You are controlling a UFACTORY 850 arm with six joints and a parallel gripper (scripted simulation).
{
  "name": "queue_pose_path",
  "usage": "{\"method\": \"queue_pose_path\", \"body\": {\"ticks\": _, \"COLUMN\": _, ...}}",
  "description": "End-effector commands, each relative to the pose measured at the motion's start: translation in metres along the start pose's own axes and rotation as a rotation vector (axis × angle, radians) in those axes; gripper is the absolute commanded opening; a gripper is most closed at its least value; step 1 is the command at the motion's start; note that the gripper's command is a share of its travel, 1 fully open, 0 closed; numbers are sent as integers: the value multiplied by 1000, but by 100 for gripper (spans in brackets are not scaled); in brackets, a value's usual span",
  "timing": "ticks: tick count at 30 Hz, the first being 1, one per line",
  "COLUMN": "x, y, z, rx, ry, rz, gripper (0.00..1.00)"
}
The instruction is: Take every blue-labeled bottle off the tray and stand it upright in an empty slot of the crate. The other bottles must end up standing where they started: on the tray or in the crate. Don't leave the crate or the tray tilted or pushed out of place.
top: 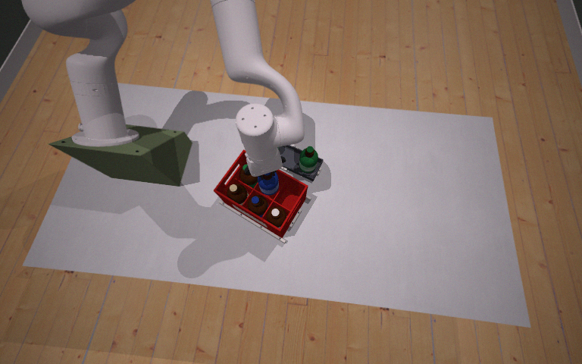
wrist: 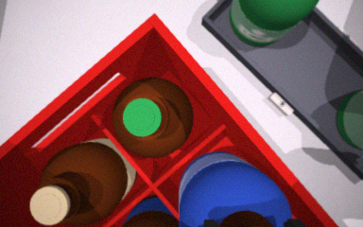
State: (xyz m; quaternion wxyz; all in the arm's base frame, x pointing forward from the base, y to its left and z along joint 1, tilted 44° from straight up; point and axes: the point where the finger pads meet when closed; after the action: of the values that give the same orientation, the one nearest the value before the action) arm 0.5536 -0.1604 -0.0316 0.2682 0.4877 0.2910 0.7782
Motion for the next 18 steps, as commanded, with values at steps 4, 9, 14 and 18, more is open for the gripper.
{"method": "queue_pose_path", "body": {"ticks": 4, "x": -1, "y": -6, "z": 1, "rx": -2, "ry": 1, "rz": -2, "gripper": 0}}
{"method": "queue_pose_path", "body": {"ticks": 9, "x": -1, "y": -10, "z": 1, "rx": -2, "ry": 1, "rz": -2, "gripper": 0}}
{"method": "queue_pose_path", "body": {"ticks": 14, "x": -1, "y": -14, "z": 1, "rx": -2, "ry": 1, "rz": -2, "gripper": 0}}
{"method": "queue_pose_path", "body": {"ticks": 18, "x": -1, "y": -18, "z": 1, "rx": -2, "ry": 1, "rz": -2, "gripper": 0}}
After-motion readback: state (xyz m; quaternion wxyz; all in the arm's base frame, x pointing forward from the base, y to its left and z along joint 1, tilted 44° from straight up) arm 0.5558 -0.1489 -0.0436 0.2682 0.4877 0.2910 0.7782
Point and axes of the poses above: the point where the finger pads meet when closed, its own y axis back along the fingers, its own z axis across the jaws, x = y × z, and after that the axes turned 4 degrees about y, right-handed
